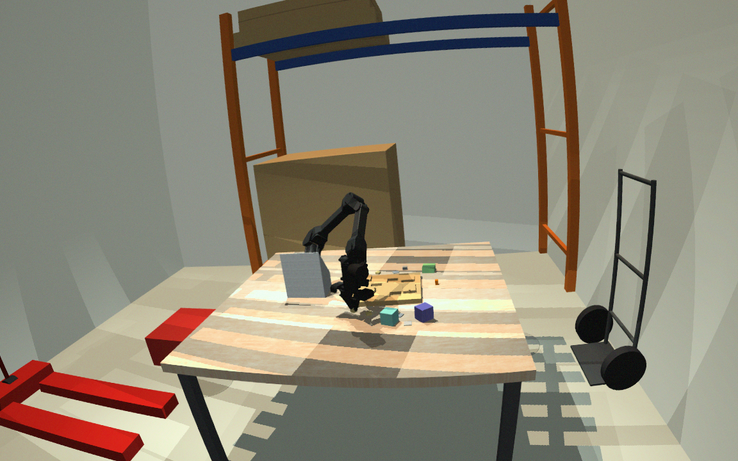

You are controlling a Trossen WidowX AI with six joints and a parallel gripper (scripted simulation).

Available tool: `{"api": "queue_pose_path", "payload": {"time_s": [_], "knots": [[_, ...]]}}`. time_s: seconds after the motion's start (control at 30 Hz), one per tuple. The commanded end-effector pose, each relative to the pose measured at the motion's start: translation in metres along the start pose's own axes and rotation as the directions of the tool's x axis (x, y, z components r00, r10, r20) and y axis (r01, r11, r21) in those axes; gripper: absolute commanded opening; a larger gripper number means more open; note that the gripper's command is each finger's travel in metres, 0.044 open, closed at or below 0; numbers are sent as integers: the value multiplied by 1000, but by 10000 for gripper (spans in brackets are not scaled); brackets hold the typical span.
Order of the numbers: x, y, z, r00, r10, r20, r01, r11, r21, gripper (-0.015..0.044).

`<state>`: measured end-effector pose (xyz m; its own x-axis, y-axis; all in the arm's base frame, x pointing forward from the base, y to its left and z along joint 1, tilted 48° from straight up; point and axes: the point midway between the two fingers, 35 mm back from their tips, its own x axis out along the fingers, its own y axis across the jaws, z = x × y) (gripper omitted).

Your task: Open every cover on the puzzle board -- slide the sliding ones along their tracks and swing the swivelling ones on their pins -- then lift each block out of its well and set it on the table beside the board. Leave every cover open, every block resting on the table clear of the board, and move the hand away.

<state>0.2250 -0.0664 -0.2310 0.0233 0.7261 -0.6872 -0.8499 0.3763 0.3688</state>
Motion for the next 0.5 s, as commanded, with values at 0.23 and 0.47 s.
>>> {"api": "queue_pose_path", "payload": {"time_s": [0.23, 0.47], "knots": [[18, 4, 1, 1000, 2, 8, -2, 1000, 4, 80], [16, 3, 0, 1000, 3, 2, -3, 1000, -1, 211]]}}
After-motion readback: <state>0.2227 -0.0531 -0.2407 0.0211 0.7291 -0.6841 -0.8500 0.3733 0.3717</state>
